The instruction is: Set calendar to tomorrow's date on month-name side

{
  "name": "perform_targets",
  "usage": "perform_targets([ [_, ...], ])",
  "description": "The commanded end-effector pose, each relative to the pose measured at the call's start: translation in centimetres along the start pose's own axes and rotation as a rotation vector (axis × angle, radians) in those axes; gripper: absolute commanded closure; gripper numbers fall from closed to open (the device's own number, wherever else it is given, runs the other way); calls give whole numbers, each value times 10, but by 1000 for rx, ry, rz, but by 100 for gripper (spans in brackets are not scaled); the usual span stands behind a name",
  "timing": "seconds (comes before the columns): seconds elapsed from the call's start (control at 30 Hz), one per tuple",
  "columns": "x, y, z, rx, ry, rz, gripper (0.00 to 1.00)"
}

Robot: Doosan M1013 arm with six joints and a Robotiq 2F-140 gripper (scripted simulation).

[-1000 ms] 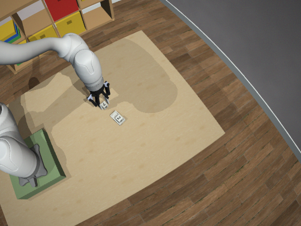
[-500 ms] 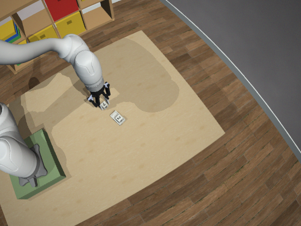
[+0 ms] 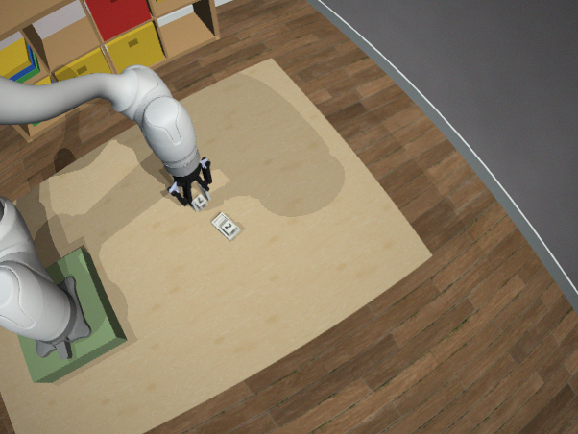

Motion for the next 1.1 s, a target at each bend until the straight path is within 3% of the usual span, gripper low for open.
perform_targets([
  [0.0, 0, 0, 0, 0, 0, 0, 72],
  [0.4, 0, 0, 0, 0, 0, 0, 72],
  [0.43, 0, 0, 0, 0, 0, 0, 84],
  [1.07, 0, 0, 0, 0, 0, 0, 84],
])
Point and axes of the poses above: the point where the finger pads meet when closed, its own x axis out along the fingers, its own z axis across the jaws, y = z × x, the point moved 7 cm from there along -x, back along the fingers, and after that the axes turned 15 degrees about x, right-handed, at the moved point
